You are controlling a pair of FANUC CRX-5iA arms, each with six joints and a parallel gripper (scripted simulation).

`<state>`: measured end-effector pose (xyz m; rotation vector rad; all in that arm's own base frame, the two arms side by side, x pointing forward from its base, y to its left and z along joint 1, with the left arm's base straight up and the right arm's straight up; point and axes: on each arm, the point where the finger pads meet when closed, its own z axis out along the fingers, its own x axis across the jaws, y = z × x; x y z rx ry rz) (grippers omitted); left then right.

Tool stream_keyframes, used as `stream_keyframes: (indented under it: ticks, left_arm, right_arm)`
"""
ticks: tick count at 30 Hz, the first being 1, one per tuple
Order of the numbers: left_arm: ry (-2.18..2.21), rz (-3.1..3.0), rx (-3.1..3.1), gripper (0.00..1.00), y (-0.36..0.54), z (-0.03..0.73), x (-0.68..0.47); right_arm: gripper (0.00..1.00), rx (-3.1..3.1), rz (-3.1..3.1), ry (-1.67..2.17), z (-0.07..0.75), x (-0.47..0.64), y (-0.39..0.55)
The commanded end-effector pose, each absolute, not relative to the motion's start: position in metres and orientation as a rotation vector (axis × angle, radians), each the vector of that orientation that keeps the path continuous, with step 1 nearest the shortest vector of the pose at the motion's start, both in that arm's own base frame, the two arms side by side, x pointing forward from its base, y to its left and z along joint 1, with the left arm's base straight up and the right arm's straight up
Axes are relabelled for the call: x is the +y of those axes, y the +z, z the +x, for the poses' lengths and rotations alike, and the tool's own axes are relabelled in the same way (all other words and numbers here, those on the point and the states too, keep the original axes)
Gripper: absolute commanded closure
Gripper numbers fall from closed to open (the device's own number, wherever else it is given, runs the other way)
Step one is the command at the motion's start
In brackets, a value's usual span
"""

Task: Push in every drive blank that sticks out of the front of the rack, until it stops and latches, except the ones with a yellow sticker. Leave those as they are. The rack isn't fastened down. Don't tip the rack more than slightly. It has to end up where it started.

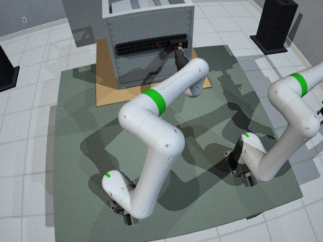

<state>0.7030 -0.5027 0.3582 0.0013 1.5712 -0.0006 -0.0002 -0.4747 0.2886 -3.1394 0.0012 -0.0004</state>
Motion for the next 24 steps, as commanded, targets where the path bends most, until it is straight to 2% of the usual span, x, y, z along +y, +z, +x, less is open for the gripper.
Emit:
stream_keyframes:
  ticks: [1, 24]
  left_arm:
    - [-0.002, 0.0, 1.569, 1.0, 0.36, 0.703, -0.503]
    - [-0.002, 0.0, 1.569, 1.0, 0.36, 0.713, -0.503]
  right_arm:
    - [0.0, 0.001, -3.142, 0.0, 0.0, -0.475, 0.29]
    - [0.0, 0.001, -3.142, 0.0, 0.0, -0.475, 0.29]
